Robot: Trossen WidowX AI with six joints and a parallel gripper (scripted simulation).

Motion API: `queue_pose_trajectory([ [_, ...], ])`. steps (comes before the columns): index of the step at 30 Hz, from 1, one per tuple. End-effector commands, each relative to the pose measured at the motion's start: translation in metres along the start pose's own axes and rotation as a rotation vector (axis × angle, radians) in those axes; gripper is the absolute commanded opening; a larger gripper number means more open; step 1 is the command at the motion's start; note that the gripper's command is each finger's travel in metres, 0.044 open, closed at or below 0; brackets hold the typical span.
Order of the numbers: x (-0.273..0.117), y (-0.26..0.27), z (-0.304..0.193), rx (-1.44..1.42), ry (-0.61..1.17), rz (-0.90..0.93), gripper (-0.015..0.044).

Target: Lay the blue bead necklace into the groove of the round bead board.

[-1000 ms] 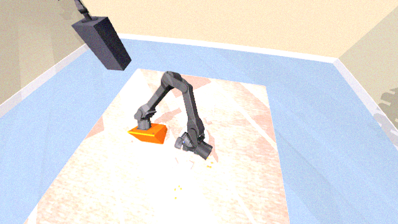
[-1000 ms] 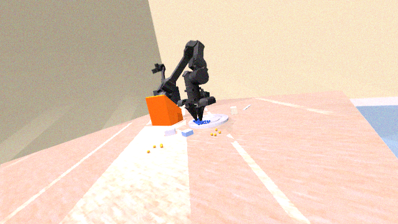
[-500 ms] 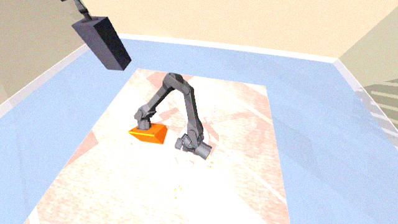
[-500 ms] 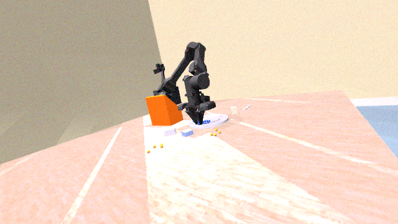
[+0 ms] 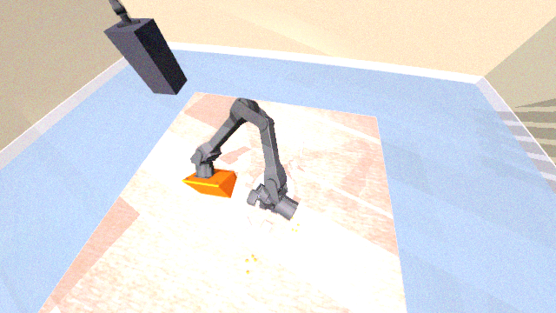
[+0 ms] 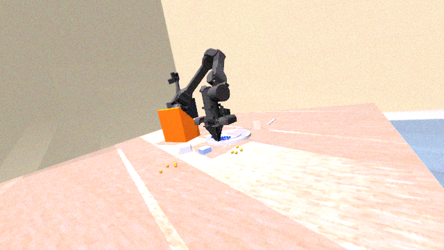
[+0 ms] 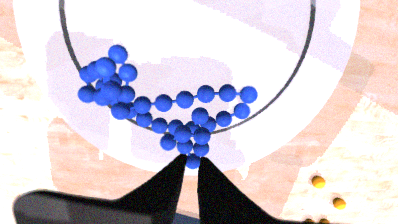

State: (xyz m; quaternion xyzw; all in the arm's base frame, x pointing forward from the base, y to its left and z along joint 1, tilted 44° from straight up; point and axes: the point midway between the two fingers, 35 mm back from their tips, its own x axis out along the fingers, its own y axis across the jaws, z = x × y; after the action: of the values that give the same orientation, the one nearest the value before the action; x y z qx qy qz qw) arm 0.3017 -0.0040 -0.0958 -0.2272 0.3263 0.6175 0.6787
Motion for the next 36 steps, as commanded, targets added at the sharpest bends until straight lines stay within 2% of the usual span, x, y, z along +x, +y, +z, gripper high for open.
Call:
queue_pose_trajectory([
  [1, 0.000, 0.000, 0.000, -0.001, 0.000, 0.000, 0.0000],
  [26, -0.010, 0.001, 0.001, 0.007, -0.004, 0.002, 0.0000],
  [36, -0.010, -0.019, 0.023, 0.007, -0.004, 0.001, 0.0000],
])
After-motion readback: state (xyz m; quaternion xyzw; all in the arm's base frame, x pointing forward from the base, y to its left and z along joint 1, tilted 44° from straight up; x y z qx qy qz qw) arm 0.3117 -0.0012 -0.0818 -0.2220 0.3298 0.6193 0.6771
